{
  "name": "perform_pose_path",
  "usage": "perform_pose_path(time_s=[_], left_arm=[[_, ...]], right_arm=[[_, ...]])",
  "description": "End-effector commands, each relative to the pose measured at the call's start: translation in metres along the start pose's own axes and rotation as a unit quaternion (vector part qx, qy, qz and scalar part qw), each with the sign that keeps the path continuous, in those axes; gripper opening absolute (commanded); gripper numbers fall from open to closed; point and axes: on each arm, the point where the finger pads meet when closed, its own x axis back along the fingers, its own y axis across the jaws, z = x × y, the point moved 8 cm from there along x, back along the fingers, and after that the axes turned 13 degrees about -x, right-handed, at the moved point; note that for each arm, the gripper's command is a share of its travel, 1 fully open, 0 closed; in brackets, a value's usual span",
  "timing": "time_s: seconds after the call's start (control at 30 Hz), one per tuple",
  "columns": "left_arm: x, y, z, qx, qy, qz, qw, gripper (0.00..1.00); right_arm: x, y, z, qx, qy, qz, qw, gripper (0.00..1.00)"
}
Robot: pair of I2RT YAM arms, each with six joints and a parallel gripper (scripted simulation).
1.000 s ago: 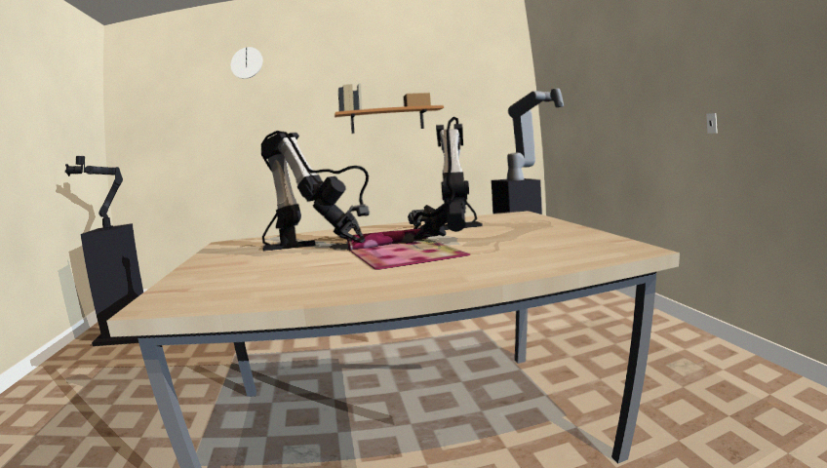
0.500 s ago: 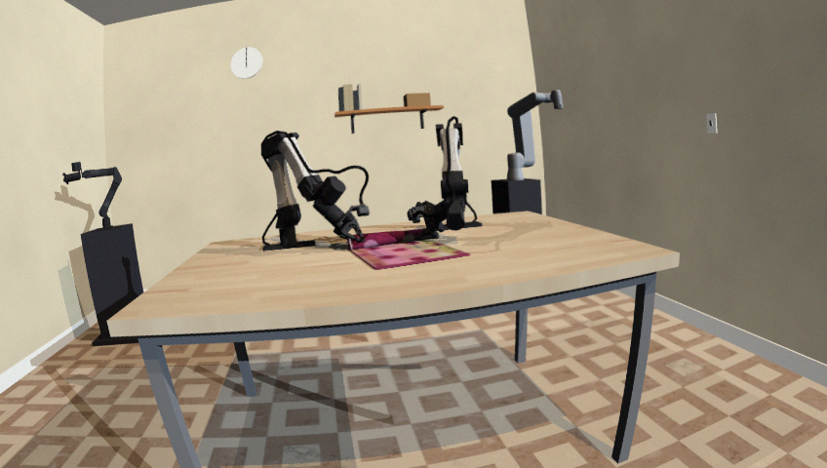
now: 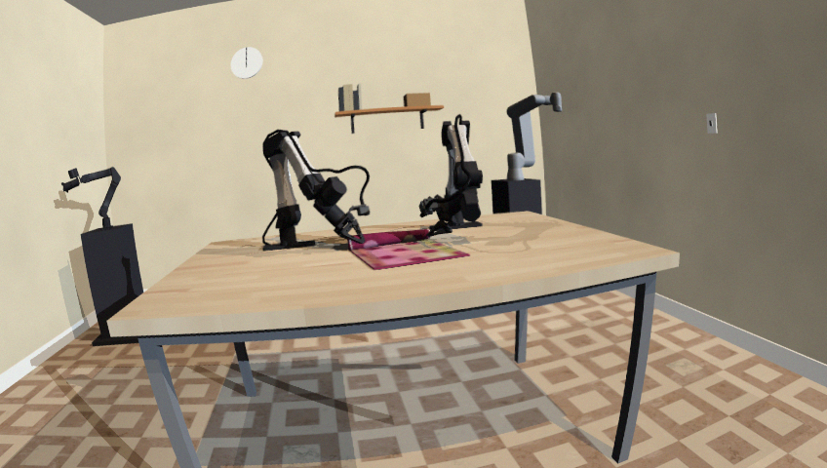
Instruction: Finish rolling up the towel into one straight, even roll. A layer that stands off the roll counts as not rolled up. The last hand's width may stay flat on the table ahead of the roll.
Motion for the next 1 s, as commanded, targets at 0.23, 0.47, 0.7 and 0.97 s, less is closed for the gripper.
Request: perform_pose_path(time_s=[0.23,0.47,0.7,0.97], left_arm=[[0.023,-0.004,-0.001,-0.009,0.015,0.012,1.000,0.86],[0.014,-0.022,-0.006,-0.067,0.029,-0.065,0.995,0.89],[0.000,-0.044,-0.011,-0.135,0.045,-0.156,0.977,0.91],[-0.028,-0.078,-0.013,-0.247,0.071,-0.308,0.916,0.94]], right_arm=[[0.001,-0.014,-0.005,-0.080,0.029,-0.095,0.992,0.20],[-0.001,-0.027,-0.007,-0.147,0.052,-0.174,0.972,0.20],[-0.004,-0.036,-0.008,-0.194,0.069,-0.230,0.951,0.20],[-0.010,-0.048,-0.006,-0.259,0.092,-0.307,0.911,0.20]])
